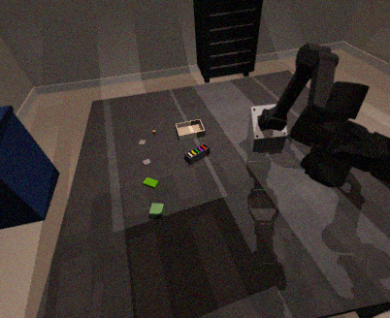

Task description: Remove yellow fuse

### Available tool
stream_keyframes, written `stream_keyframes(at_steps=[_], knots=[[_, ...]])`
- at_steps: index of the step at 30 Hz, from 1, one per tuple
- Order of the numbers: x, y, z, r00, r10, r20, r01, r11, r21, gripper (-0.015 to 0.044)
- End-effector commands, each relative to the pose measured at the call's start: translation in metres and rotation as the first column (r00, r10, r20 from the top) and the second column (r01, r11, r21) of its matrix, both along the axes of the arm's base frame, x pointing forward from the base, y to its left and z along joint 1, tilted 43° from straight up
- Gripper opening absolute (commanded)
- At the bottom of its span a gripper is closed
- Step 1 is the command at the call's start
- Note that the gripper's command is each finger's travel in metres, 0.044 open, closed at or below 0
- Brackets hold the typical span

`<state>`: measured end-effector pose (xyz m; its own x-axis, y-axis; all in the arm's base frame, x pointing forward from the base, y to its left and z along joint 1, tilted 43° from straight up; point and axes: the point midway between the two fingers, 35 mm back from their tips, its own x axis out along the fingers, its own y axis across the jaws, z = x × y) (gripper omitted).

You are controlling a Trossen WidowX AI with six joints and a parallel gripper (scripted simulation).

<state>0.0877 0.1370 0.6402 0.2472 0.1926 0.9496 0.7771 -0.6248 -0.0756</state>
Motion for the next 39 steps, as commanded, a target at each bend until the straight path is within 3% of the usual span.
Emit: stream_keyframes(at_steps=[1,3,7,11,17,21,27,33,39], knots=[[0.001,0.002,-0.001,1.0,-0.009,0.0,0.009,1.0,-0.01,0.0026],[0.013,0.019,-0.007,0.997,-0.083,0.002,0.083,0.992,-0.093,0.0067],[0.052,0.065,-0.034,0.959,-0.279,0.046,0.278,0.9,-0.334,0.0067],[0.101,0.098,-0.072,0.895,-0.43,0.118,0.421,0.73,-0.539,0.0067],[0.17,0.112,-0.126,0.807,-0.561,0.184,0.502,0.488,-0.713,0.0067],[0.202,0.119,-0.16,0.77,-0.582,0.262,0.512,0.319,-0.798,0.0067],[0.268,0.112,-0.244,0.735,-0.542,0.406,0.454,-0.051,-0.889,0.0067],[0.316,0.081,-0.334,0.775,-0.428,0.465,0.33,-0.355,-0.875,0.0067],[0.338,0.033,-0.422,0.862,-0.295,0.412,0.193,-0.56,-0.806,0.0067]])
